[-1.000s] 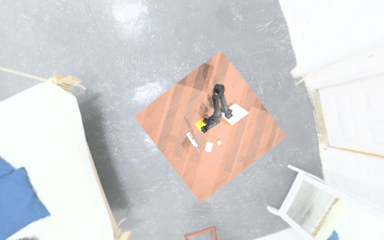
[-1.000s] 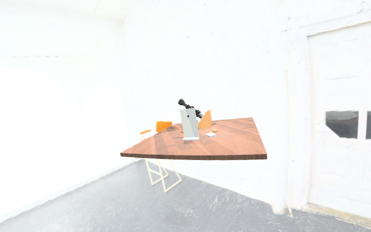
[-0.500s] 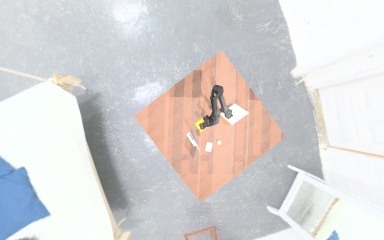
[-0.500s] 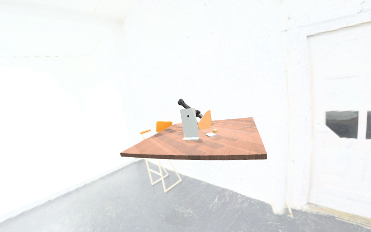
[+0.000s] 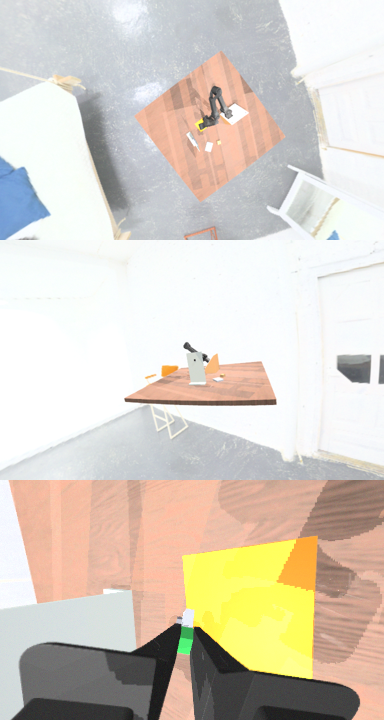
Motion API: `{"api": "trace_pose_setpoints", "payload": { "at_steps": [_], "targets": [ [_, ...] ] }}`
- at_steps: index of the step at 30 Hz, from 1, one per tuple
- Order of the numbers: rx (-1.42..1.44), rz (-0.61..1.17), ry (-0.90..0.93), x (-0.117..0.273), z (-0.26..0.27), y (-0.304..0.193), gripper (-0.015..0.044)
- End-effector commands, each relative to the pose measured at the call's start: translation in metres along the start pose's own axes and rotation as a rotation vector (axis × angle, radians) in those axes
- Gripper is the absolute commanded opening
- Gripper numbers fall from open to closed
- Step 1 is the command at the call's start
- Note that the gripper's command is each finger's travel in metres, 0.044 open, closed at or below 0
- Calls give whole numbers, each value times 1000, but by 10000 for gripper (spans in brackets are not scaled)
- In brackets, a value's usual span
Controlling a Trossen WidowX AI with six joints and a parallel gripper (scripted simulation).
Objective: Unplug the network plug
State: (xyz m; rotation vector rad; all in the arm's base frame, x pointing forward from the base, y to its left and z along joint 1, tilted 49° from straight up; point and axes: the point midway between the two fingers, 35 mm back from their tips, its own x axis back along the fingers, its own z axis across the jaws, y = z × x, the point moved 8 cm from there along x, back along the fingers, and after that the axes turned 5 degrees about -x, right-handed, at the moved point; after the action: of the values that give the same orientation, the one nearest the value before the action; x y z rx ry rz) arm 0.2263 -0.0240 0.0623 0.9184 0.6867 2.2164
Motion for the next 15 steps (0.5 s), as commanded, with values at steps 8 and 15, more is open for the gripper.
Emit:
{"api": "trace_pose_setpoints", "payload": {
  "at_steps": [8,15],
  "targets": [
    [14,6,-13,-8,-8,-1,0],
    [14,7,-14,-13,-11,-1,0]
  ]
}}
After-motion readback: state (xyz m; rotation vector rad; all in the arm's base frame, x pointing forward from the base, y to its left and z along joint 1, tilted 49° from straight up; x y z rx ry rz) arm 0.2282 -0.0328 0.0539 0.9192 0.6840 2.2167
